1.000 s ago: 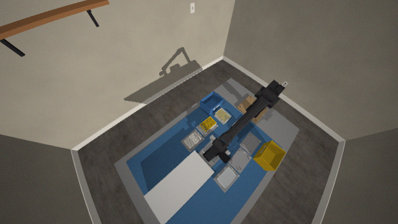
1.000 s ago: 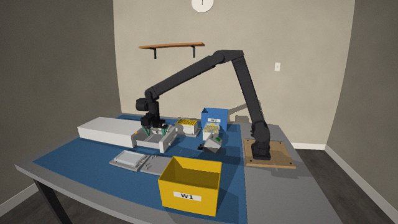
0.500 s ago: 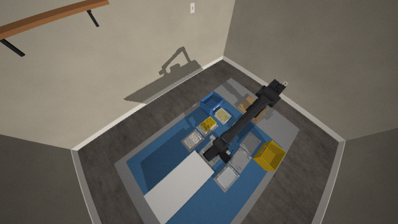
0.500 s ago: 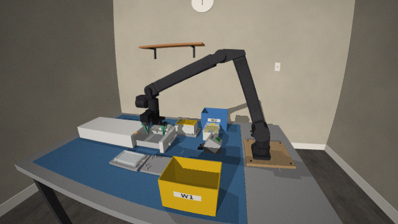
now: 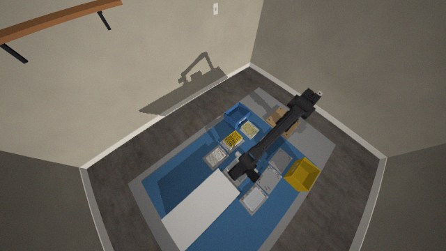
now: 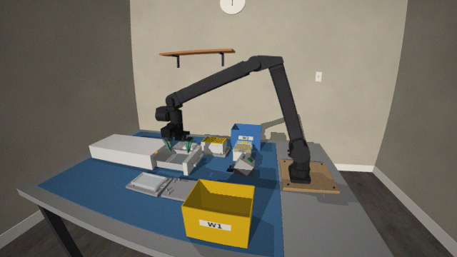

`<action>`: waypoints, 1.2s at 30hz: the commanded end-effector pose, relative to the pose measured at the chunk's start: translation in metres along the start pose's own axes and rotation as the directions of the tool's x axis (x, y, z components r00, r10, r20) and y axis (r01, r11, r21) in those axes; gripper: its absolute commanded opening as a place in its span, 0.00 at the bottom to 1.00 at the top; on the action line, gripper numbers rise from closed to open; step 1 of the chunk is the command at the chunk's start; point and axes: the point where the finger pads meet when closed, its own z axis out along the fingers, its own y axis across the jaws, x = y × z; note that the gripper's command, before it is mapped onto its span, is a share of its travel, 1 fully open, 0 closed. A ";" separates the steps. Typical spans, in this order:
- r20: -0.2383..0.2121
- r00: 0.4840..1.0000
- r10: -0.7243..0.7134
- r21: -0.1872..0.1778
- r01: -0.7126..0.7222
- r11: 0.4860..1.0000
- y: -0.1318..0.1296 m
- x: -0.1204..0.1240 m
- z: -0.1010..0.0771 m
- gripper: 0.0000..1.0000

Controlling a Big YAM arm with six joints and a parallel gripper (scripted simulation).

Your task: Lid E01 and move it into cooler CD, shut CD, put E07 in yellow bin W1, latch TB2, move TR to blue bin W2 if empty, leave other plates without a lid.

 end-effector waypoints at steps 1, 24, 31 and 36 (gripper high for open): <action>-0.004 1.000 -0.007 0.090 0.007 0.996 -0.022 0.006 -0.049 1.00; -0.004 1.000 -0.007 0.078 0.007 0.997 -0.020 0.006 -0.071 1.00; -0.004 1.000 -0.007 0.076 0.007 0.997 -0.016 0.005 -0.077 1.00; -0.004 1.000 -0.006 0.076 0.007 0.997 -0.019 0.006 -0.083 1.00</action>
